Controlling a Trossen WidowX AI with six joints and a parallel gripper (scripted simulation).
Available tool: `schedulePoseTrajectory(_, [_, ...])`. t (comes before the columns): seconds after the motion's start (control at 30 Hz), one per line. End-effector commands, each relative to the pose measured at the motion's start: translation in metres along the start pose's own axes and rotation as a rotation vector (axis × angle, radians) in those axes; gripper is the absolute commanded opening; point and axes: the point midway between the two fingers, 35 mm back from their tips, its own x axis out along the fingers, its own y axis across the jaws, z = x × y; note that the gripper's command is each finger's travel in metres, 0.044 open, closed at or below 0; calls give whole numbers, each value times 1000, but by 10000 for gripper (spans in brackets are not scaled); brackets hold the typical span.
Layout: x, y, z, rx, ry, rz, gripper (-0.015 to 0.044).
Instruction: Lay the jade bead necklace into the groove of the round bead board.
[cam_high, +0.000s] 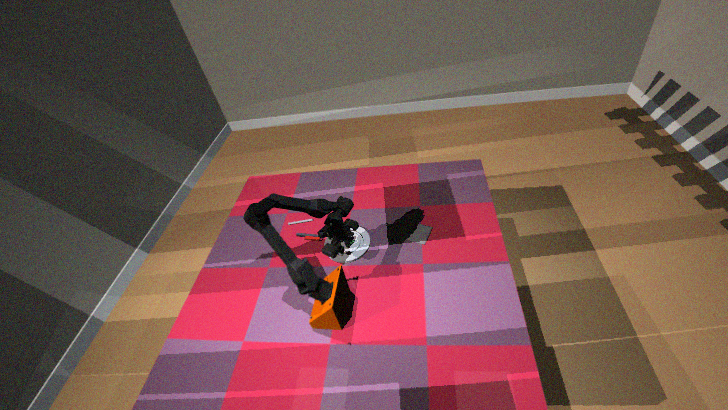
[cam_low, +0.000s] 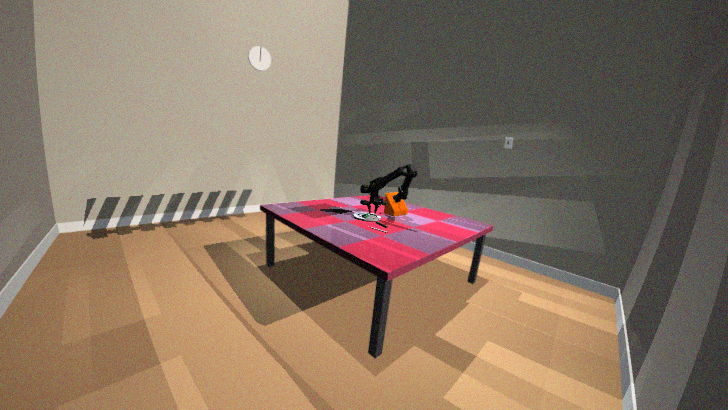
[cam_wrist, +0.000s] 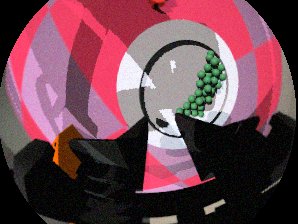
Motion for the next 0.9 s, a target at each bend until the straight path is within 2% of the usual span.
schedulePoseTrajectory(0.0, [-1,0,0,-1,0,-1,263])
schedulePoseTrajectory(0.23, [-12,0,0,3,-1,0,440])
schedulePoseTrajectory(0.87, [-20,3,-1,5,-3,1,440])
